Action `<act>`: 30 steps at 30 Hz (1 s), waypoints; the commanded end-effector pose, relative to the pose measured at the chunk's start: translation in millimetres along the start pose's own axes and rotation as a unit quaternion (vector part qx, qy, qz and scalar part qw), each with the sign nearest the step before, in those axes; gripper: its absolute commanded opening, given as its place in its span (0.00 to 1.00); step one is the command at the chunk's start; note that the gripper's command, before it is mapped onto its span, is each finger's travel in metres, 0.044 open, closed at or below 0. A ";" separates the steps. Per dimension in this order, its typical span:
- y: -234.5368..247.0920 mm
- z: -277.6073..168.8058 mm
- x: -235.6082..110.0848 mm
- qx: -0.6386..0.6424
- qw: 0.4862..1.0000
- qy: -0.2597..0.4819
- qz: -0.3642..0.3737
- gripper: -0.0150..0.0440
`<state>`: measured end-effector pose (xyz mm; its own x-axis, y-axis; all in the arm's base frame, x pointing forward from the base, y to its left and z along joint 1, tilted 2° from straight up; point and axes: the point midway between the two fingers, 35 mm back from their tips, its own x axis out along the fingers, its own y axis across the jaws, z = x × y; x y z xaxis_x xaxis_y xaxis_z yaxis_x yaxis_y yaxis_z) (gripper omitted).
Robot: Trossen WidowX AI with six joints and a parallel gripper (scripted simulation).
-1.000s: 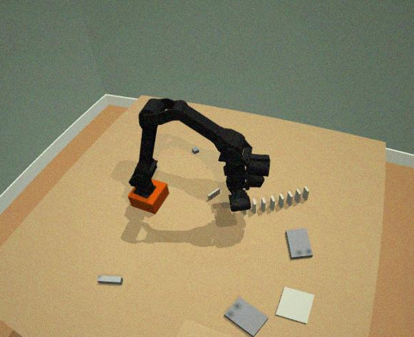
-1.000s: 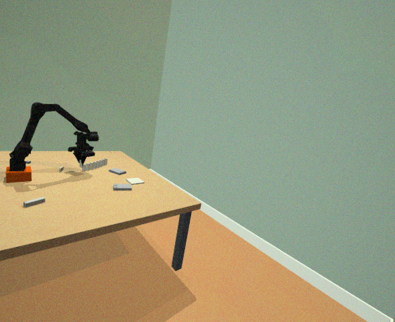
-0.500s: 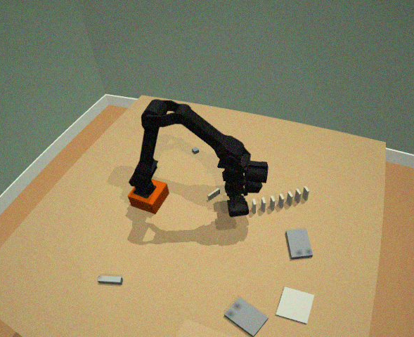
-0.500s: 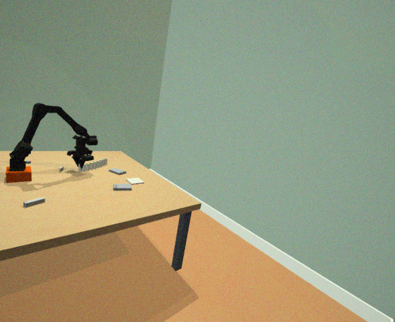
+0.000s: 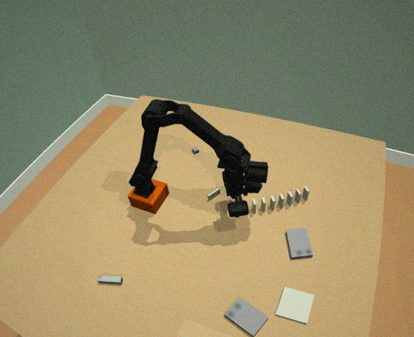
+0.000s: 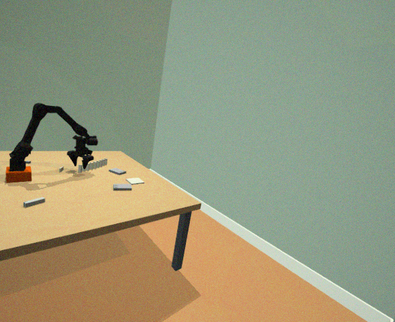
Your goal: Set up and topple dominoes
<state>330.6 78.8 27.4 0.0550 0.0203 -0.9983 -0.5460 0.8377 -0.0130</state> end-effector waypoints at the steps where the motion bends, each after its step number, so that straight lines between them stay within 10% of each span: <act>1: -0.2 -0.4 1.9 -0.003 1.000 0.002 -0.001 1.00; 12: 0.0 0.8 -127.4 0.000 1.000 0.000 0.000 1.00; 30: 100.8 -51.9 -51.9 -0.293 0.956 0.003 0.004 1.00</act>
<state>242.2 131.6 83.7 0.0292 0.0186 -0.9994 -0.8873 0.4609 -0.0173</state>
